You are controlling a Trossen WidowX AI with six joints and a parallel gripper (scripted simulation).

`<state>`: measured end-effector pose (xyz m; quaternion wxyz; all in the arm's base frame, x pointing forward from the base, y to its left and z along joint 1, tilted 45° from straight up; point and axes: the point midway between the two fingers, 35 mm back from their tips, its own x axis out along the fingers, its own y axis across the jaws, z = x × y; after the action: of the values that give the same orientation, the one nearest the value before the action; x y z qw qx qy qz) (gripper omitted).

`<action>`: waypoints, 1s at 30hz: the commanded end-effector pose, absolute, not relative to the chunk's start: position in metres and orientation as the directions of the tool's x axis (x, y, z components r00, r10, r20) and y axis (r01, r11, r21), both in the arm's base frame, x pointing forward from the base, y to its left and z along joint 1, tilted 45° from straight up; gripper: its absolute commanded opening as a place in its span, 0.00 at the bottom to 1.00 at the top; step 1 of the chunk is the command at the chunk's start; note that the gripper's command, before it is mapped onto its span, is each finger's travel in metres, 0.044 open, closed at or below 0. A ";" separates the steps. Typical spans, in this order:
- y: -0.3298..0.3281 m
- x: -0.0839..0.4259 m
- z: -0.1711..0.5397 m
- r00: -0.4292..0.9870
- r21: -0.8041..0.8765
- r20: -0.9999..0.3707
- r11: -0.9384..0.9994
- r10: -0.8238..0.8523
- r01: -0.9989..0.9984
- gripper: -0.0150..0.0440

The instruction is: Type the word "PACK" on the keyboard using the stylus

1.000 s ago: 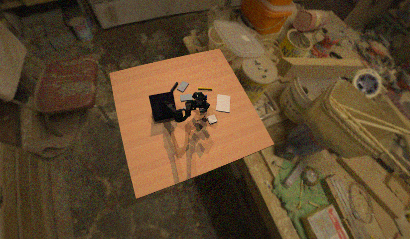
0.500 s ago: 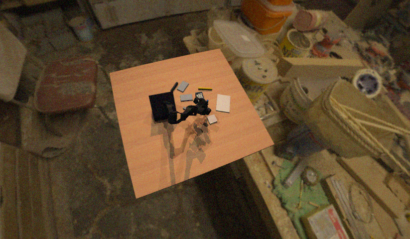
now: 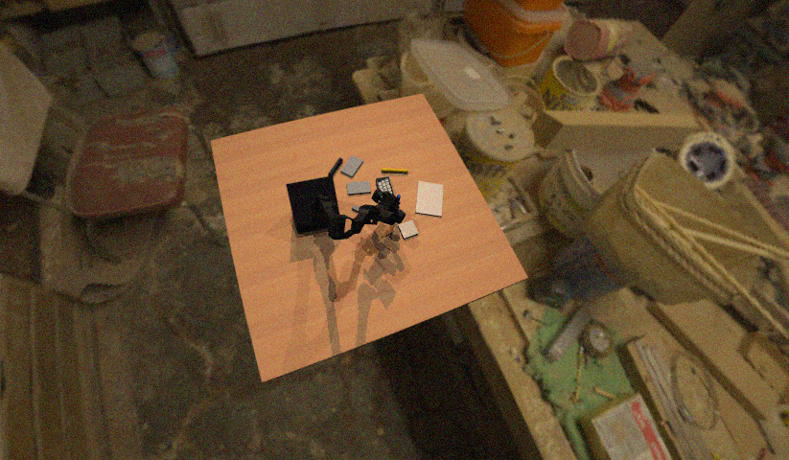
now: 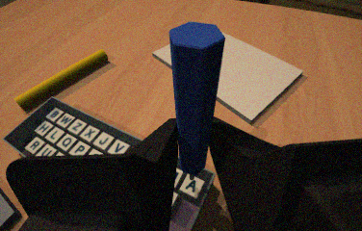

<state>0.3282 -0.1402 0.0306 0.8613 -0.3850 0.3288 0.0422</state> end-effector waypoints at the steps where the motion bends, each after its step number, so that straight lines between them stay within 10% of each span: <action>1: -0.142 0.328 0.028 0.780 -0.635 -0.600 0.699 -0.177 -0.330 0.39; 30: -0.151 0.326 0.019 0.780 -0.635 -0.601 0.698 -0.177 -0.330 0.39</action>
<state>0.3261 -0.1504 0.0200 0.8610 -0.3848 0.3299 0.0423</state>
